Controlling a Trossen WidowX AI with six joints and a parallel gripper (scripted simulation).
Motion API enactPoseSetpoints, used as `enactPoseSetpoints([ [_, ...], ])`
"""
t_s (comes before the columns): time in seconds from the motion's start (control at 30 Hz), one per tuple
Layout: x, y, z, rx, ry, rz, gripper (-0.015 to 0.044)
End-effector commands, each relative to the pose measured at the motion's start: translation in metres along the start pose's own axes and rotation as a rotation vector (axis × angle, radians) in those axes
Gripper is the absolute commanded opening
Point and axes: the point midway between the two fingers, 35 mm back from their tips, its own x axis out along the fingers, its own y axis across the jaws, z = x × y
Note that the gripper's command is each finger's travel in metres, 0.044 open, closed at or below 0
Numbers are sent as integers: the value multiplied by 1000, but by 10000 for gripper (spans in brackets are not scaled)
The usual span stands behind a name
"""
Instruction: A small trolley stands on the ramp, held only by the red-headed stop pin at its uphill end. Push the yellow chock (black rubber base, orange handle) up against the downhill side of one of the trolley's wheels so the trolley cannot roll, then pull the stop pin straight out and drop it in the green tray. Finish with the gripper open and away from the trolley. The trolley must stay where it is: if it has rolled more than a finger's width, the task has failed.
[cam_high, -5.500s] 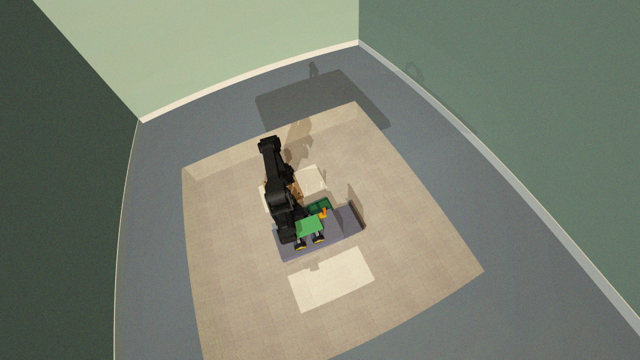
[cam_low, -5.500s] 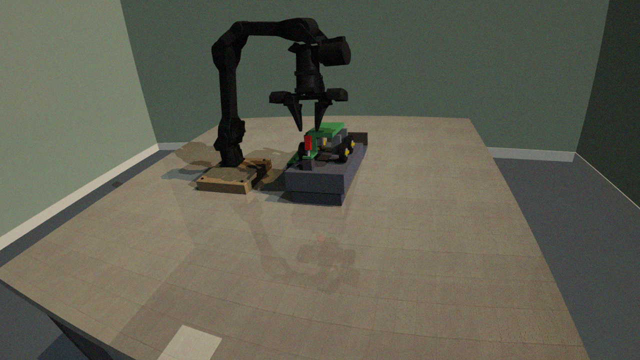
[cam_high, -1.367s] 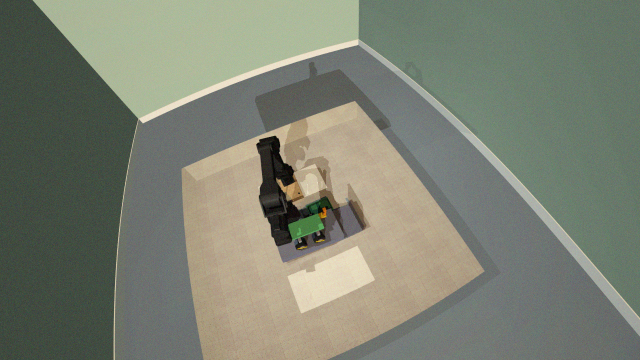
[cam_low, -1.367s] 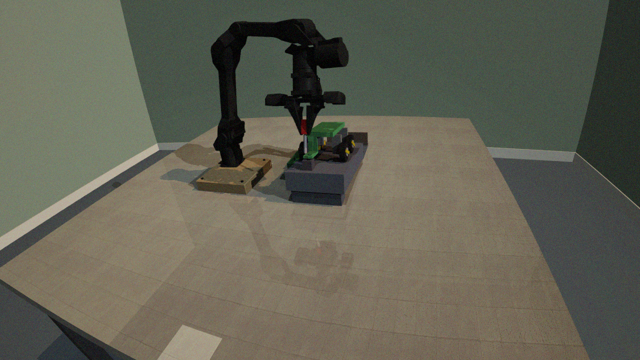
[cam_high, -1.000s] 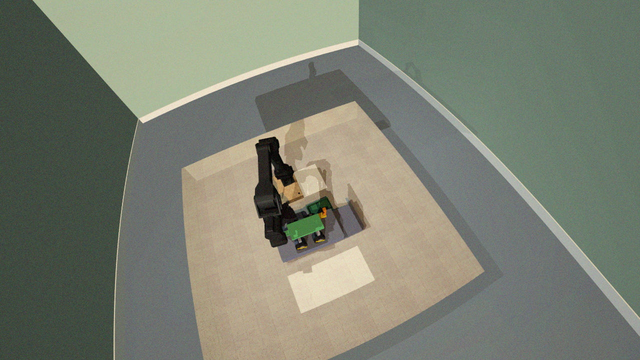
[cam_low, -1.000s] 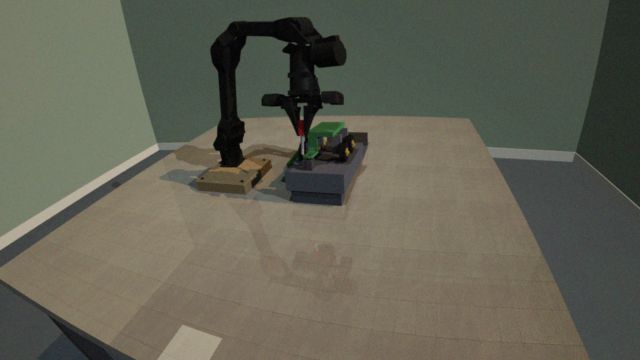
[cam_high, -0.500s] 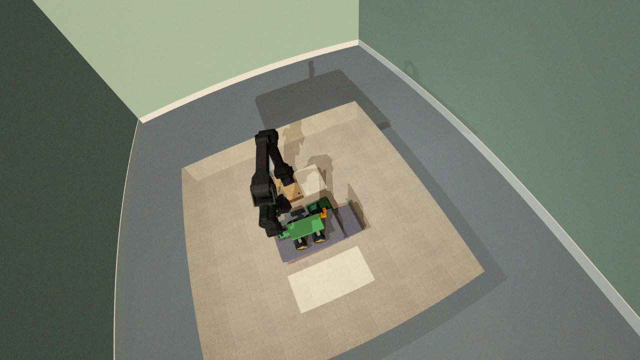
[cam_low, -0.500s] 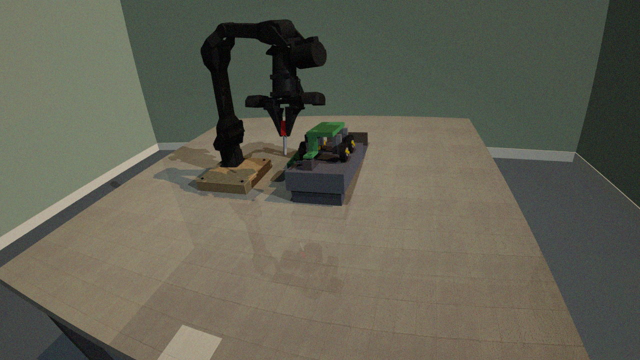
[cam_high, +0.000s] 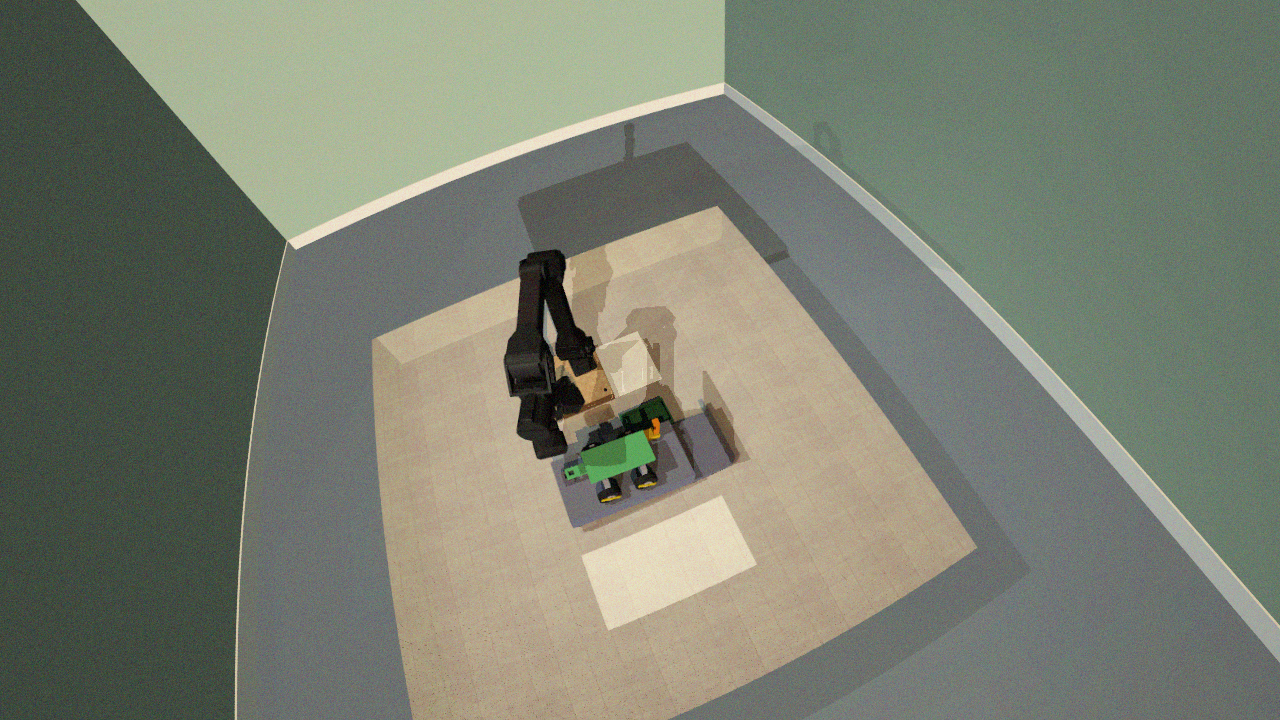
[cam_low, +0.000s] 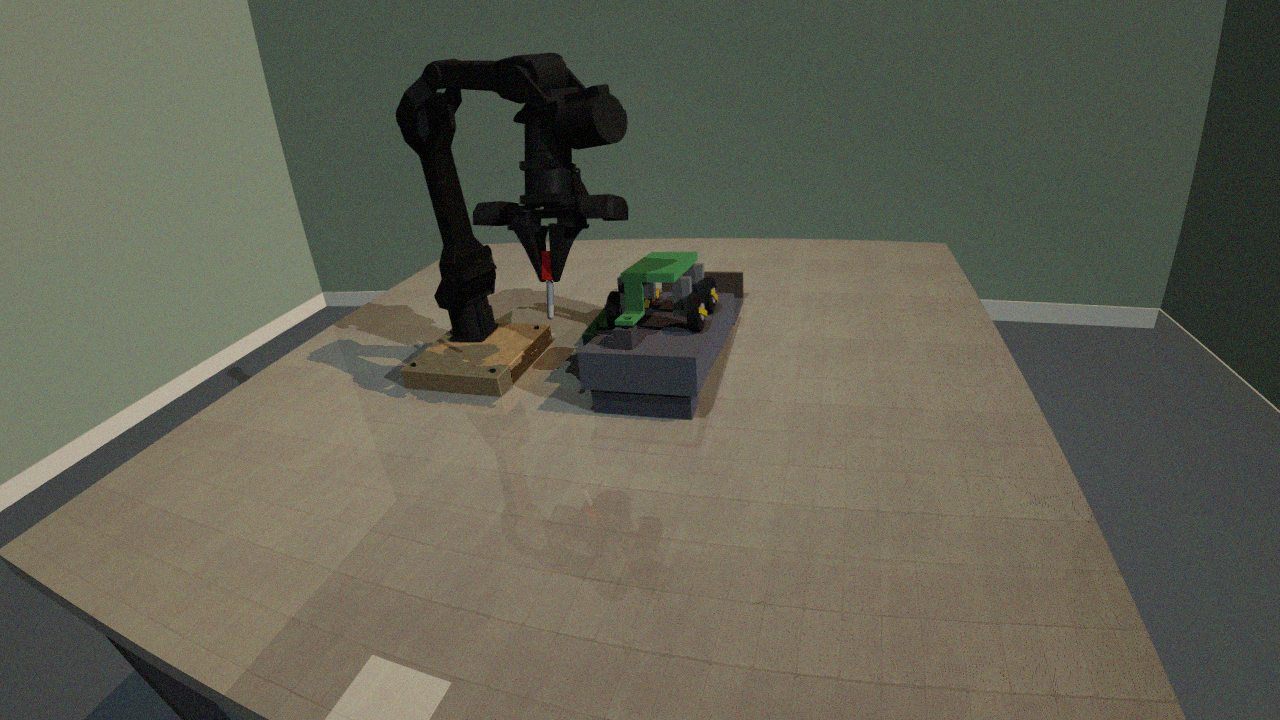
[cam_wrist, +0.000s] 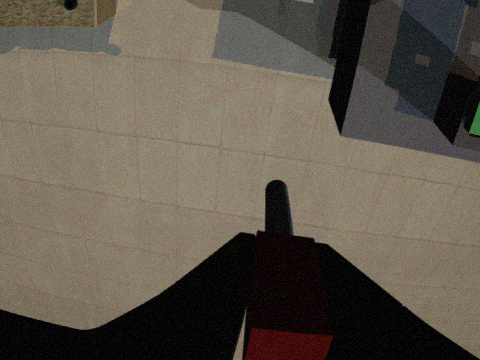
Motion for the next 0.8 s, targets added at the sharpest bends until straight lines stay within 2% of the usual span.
enactPoseSetpoints([
  [0.0,-1,1,9,-1,-5,-2,0],
  [0.77,-15,-4,103,-1,-13,-3,0],
])
